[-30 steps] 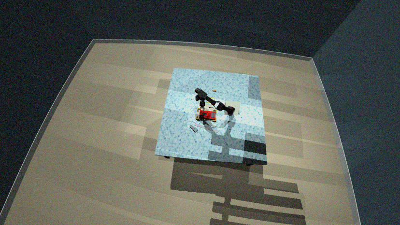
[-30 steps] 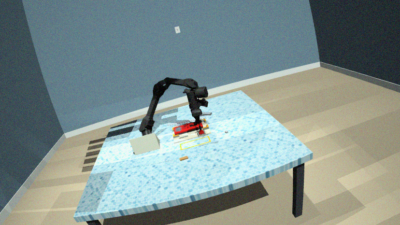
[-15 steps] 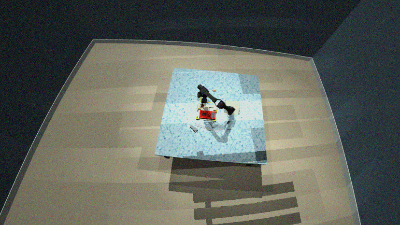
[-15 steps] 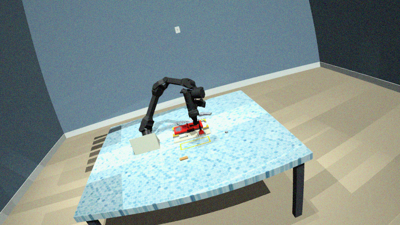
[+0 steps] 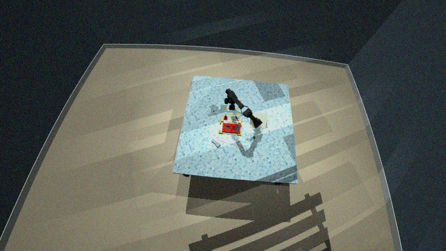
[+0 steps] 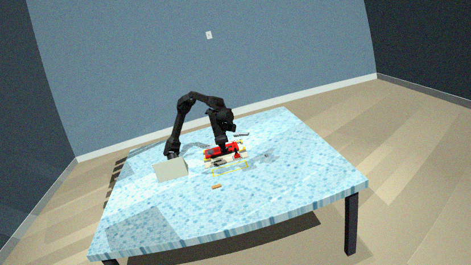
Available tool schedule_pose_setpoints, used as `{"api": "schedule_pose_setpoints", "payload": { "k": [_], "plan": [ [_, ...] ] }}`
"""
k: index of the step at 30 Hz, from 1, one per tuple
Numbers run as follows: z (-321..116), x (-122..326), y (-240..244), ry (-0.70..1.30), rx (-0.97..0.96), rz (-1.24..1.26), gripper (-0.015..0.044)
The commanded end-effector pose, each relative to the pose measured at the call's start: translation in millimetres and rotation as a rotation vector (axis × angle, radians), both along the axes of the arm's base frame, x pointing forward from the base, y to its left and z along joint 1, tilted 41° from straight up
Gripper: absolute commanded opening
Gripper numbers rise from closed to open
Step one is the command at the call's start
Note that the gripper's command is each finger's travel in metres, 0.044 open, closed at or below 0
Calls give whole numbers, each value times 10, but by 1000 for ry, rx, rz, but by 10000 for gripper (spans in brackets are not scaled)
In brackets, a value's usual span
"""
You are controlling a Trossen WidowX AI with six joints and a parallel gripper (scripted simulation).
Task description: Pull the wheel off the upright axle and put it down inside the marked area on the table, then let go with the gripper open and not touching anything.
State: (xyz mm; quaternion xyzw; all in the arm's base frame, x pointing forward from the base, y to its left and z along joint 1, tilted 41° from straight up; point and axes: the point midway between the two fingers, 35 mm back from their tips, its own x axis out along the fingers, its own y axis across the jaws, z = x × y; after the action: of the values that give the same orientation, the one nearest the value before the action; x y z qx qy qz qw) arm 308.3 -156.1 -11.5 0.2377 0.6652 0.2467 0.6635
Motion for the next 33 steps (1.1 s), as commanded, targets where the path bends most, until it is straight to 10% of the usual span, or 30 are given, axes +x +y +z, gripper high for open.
{"api": "schedule_pose_setpoints", "payload": {
  "k": [1,28,33],
  "plan": [
    [-52,-8,33,-4,-1,16,0],
    [-805,-21,677,-5,2,16,0],
    [-775,-23,654,-3,2,25,131]
  ]
}}
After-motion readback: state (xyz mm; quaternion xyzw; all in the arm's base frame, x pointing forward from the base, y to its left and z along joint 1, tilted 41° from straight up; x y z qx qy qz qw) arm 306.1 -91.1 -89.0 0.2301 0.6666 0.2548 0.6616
